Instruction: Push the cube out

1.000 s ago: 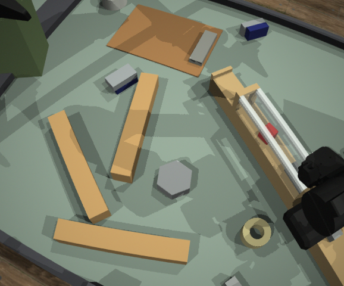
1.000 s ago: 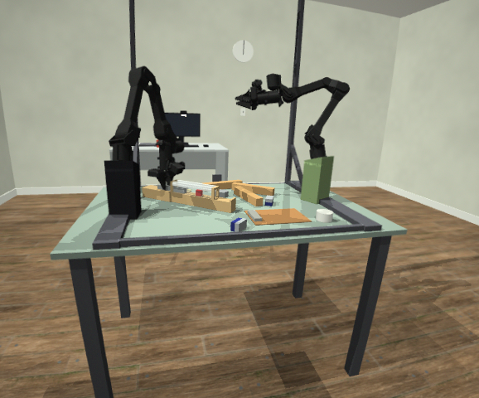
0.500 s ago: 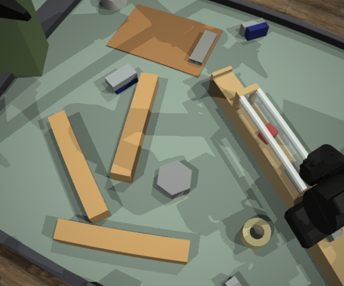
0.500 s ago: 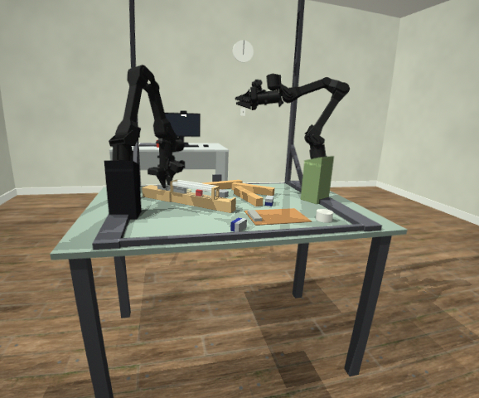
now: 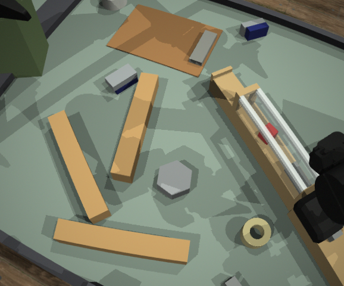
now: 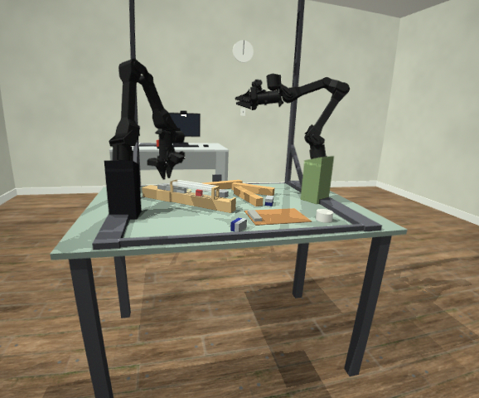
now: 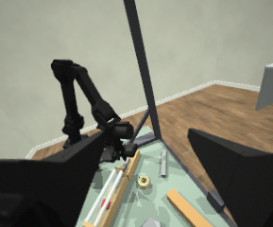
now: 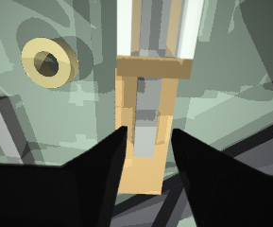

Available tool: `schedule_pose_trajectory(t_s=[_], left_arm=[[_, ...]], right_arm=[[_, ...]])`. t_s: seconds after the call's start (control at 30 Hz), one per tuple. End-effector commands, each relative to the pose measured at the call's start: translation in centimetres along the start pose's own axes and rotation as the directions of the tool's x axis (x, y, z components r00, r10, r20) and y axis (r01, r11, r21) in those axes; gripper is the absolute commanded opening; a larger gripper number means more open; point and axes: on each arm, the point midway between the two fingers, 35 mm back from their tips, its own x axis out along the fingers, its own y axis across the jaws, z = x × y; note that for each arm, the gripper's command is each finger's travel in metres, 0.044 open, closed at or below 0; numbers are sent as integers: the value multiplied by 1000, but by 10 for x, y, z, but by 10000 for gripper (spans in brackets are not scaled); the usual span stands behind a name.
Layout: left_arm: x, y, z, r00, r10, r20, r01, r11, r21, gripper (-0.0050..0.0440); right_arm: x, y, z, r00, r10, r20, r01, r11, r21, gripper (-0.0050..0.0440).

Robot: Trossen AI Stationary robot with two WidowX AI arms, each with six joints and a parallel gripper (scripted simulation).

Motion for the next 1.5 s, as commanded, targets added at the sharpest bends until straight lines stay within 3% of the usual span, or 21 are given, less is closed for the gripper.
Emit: schedule_pose_trajectory(t_s=[0.0, 0.47, 0.5, 1.07, 1.47], left_arm=[[-1, 0, 7, 1000, 1, 18, -1, 1000, 3, 400], [-1, 0, 7, 1000, 1, 18, -1, 1000, 3, 400], [-1, 0, 7, 1000, 1, 18, -1, 1000, 3, 400], [-1, 0, 7, 1000, 1, 18, -1, 1000, 3, 400], [-1, 0, 7, 1000, 1, 18, -1, 1000, 3, 400]], right_arm=[[-31, 8, -1, 999, 35, 0, -35, 999, -8, 157], [-19, 5, -1, 999, 33, 0, -33, 999, -7, 157], [-19, 6, 0, 999, 33, 0, -33, 999, -7, 0], [-19, 6, 0, 999, 33, 0, -33, 999, -7, 0], [-10, 8, -39, 987, -18, 159, 17, 1000, 10, 0]])
